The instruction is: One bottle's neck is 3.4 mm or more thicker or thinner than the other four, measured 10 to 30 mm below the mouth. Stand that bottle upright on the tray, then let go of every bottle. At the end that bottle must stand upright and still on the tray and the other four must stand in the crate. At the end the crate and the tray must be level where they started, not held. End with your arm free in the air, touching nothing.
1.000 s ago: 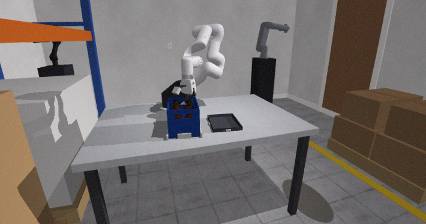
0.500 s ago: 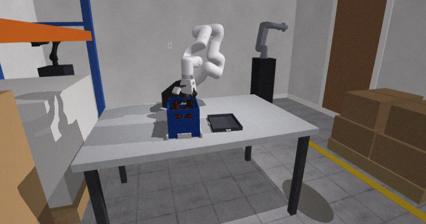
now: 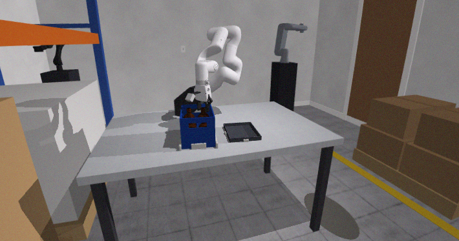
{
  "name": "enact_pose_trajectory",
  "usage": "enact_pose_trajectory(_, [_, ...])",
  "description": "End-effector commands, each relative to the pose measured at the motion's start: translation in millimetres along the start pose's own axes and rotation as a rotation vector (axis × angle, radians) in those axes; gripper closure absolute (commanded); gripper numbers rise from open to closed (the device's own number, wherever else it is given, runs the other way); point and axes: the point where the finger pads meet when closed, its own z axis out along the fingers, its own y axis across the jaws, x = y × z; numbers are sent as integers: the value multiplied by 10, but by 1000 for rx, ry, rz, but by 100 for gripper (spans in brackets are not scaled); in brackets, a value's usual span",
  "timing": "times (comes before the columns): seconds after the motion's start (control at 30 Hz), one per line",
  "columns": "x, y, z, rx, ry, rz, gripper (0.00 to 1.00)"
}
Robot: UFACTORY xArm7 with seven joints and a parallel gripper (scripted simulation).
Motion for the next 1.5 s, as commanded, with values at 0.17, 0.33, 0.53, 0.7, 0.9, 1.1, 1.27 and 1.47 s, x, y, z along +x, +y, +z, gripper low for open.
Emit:
enact_pose_trajectory(0.17, [13,-1,-12,0,3,0,35])
enact_pose_trajectory(0.33, [13,-1,-24,0,3,0,35])
enact_pose_trajectory(0.53, [13,-1,-101,0,3,0,35])
enact_pose_trajectory(0.7, [12,-1,-224,0,3,0,35])
enact_pose_trajectory(0.9, [12,0,-351,0,3,0,35])
enact_pose_trajectory(1.1, [11,0,-561,0,3,0,35])
enact_pose_trajectory(1.27, [11,0,-716,0,3,0,35])
enact_pose_trajectory(1.47, [10,0,-802,0,3,0,35])
